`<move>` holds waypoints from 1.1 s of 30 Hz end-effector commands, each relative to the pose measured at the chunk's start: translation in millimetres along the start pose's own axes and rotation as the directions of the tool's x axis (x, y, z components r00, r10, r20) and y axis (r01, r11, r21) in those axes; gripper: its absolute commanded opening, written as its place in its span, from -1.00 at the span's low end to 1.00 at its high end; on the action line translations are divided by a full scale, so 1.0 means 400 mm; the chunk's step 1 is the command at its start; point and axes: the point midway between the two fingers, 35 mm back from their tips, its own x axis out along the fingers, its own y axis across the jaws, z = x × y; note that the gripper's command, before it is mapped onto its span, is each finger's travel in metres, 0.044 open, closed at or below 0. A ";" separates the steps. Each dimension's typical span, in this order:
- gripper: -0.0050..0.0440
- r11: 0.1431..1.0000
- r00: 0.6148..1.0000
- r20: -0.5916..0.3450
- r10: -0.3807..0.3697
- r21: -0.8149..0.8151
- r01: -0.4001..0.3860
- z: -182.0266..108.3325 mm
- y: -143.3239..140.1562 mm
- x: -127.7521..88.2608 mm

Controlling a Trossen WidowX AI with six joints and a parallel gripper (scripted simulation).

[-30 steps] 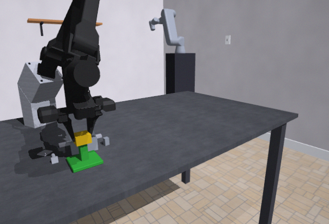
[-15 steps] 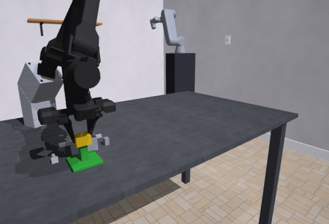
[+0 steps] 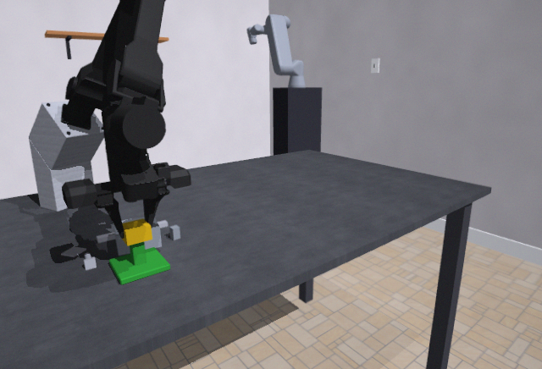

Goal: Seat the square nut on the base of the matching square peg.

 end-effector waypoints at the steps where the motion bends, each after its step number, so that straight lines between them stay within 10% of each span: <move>1: -1.00 1.000 1.000 0.020 -0.003 -0.005 0.003 0.013 0.004 -0.010; 33: -1.00 1.000 1.000 0.020 -0.002 -0.005 0.002 0.013 0.004 0.014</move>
